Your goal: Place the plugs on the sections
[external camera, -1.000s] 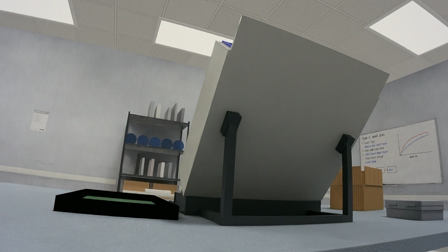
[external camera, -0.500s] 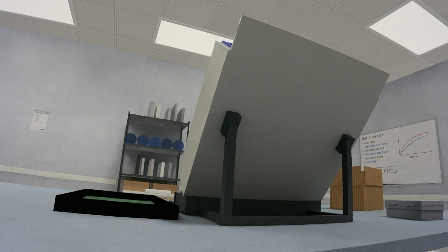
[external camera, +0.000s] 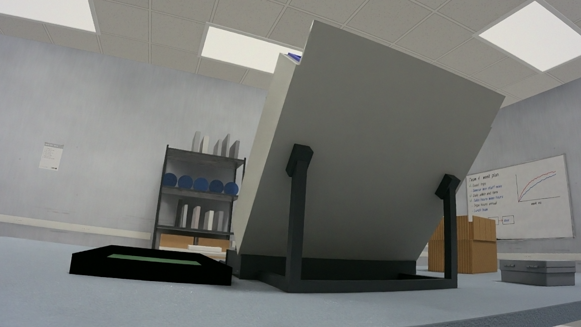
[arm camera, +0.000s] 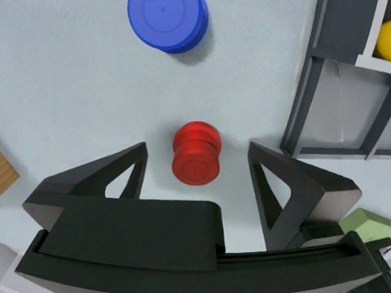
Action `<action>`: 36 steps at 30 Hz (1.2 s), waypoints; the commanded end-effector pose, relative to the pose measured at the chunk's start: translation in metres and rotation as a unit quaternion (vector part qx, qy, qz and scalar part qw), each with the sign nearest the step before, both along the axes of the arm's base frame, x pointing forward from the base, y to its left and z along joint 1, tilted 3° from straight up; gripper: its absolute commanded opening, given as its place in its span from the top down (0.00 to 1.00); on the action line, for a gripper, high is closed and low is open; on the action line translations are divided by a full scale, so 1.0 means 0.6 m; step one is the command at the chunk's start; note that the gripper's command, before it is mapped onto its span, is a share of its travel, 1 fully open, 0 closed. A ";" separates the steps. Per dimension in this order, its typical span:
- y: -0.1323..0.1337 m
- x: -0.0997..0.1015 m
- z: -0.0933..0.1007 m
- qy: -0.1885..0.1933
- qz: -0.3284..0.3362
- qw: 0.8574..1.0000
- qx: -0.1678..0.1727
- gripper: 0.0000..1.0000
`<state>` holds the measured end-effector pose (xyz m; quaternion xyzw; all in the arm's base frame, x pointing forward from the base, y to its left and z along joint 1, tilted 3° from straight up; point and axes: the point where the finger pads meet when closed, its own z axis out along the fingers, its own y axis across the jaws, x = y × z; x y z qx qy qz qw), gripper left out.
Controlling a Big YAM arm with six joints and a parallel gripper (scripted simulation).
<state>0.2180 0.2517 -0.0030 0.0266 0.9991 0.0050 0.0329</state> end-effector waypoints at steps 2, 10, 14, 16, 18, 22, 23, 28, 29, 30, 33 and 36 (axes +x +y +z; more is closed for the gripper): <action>0.001 0.006 0.003 0.003 0.000 1.000 -0.003 0.13; 0.002 0.006 0.005 0.008 -0.001 1.000 -0.007 0.13; 0.003 0.008 0.005 0.008 -0.001 1.000 -0.008 0.13; 0.004 0.008 0.006 0.008 -0.001 1.000 -0.008 0.13; 0.005 0.009 0.006 0.008 -0.001 1.000 -0.008 0.13; 0.006 0.011 0.007 0.008 -0.001 1.000 -0.008 0.13; 0.006 0.011 0.007 0.008 -0.002 1.000 -0.008 0.13; 0.007 0.012 0.008 0.008 -0.002 1.000 -0.008 0.13; 0.008 0.013 0.008 0.008 -0.002 1.000 -0.008 0.13; 0.008 0.013 0.009 0.008 -0.002 1.000 -0.008 0.13; 0.009 0.014 0.010 0.008 -0.001 1.000 -0.008 0.13; 0.011 0.016 0.011 0.008 -0.001 1.000 -0.008 0.13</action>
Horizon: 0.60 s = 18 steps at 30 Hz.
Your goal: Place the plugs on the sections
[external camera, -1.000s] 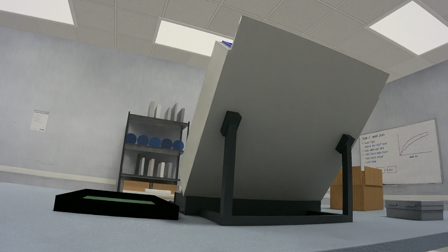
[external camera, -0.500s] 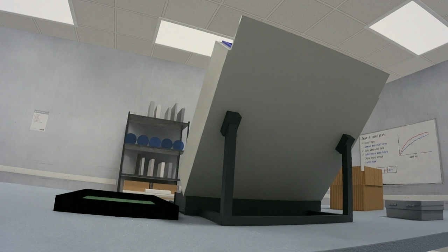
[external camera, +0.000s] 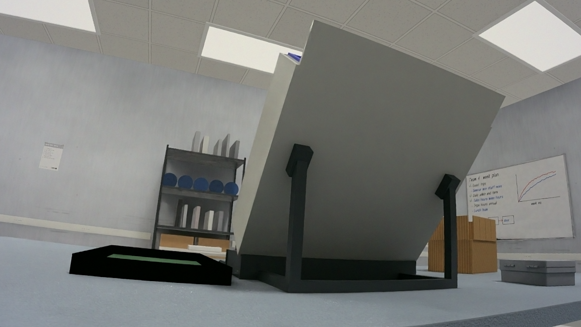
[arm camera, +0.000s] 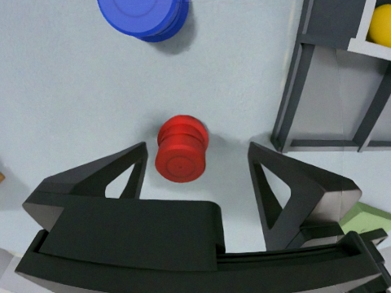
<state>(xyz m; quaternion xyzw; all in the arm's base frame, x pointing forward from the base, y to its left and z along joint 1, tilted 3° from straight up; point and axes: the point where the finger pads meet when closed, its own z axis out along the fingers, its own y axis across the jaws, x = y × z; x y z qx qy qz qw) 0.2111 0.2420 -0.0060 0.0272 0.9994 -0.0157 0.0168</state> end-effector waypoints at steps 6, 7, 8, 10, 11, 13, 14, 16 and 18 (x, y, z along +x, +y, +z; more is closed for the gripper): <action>0.030 0.030 0.019 -0.009 0.000 1.000 0.012 0.13; 0.030 0.030 0.019 -0.009 0.000 1.000 0.012 0.13; 0.030 0.030 0.019 -0.009 0.000 1.000 0.012 0.13; 0.031 0.031 0.020 -0.008 0.000 1.000 0.011 0.13; 0.032 0.031 0.020 -0.008 0.000 1.000 0.011 0.13; 0.034 0.032 0.021 -0.007 0.000 1.000 0.010 0.13; 0.035 0.032 0.021 -0.007 0.000 1.000 0.009 0.13; 0.036 0.033 0.022 -0.007 0.000 1.000 0.008 0.13; 0.038 0.034 0.023 -0.006 0.000 1.000 0.007 0.13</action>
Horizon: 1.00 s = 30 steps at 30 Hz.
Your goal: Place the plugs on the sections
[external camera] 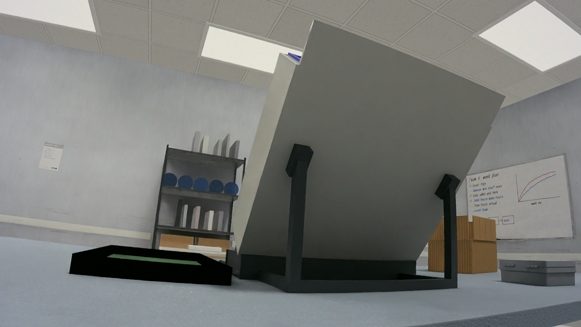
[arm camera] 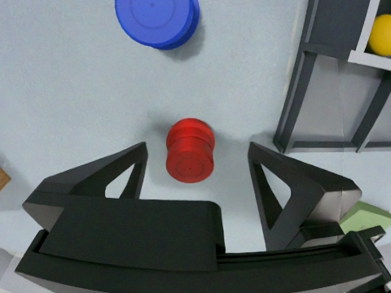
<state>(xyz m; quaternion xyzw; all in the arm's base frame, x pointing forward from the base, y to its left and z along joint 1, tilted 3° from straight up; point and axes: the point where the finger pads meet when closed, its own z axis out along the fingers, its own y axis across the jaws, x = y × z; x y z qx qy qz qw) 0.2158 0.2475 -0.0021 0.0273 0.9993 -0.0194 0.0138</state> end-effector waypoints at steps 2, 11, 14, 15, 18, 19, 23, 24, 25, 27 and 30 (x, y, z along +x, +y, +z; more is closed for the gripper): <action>0.030 0.027 0.017 -0.008 0.001 1.000 0.010 0.13; 0.033 0.029 0.019 -0.007 0.001 1.000 0.007 0.13; 0.034 0.029 0.020 -0.006 0.001 1.000 0.006 0.13; 0.034 0.030 0.020 -0.006 0.001 1.000 0.006 0.13; 0.035 0.030 0.020 -0.005 0.001 1.000 0.005 0.13; 0.035 0.030 0.021 -0.005 0.001 1.000 0.005 0.13; 0.036 0.031 0.021 -0.004 0.001 1.000 0.004 0.13; 0.036 0.031 0.021 -0.004 0.001 1.000 0.004 0.13; 0.015 0.012 0.012 0.000 0.001 1.000 -0.001 1.00; 0.015 0.012 0.012 0.000 0.001 1.000 -0.001 1.00; 0.015 0.012 0.012 0.000 0.001 1.000 -0.001 1.00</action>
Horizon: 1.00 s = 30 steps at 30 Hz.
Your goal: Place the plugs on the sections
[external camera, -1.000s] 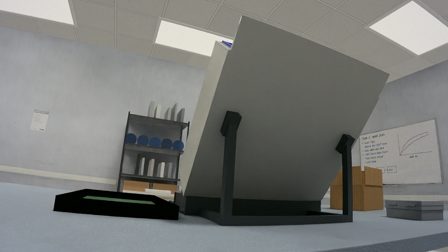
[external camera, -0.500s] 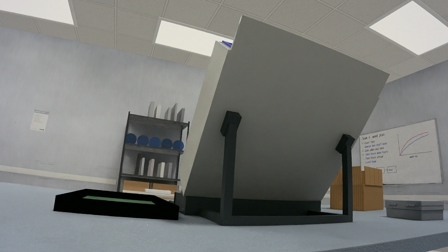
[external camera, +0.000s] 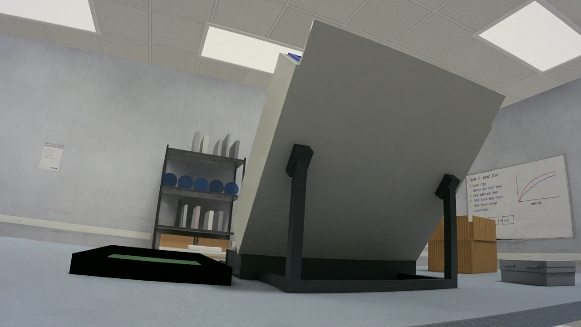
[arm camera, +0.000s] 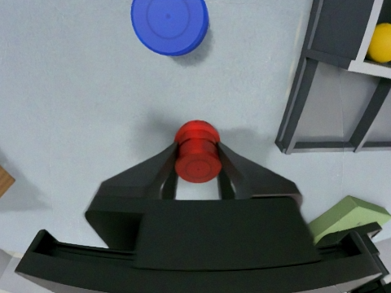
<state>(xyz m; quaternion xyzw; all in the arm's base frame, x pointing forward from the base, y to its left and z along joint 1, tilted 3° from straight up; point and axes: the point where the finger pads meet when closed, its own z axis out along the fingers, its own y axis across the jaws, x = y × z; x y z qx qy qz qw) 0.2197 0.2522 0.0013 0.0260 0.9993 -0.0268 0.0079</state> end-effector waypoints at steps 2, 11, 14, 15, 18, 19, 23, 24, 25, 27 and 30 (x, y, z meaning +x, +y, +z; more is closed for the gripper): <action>0.007 0.006 0.006 -0.006 0.000 1.000 0.006 1.00; 0.007 0.006 0.006 -0.006 0.000 1.000 0.006 1.00; 0.007 0.006 0.007 -0.006 0.000 1.000 0.006 1.00; 0.007 0.006 0.007 -0.006 0.000 1.000 0.006 1.00; 0.007 0.006 0.007 -0.006 0.000 1.000 0.006 1.00; 0.007 0.006 0.007 -0.006 0.000 1.000 0.006 1.00; 0.007 0.006 0.007 -0.006 0.000 1.000 0.006 1.00; 0.007 0.006 0.007 -0.006 0.000 1.000 0.006 1.00; 0.007 0.006 0.007 -0.006 0.000 1.000 0.006 1.00; 0.007 0.006 0.007 -0.006 0.000 1.000 0.006 1.00; 0.008 0.005 0.033 -0.006 0.000 1.000 0.006 1.00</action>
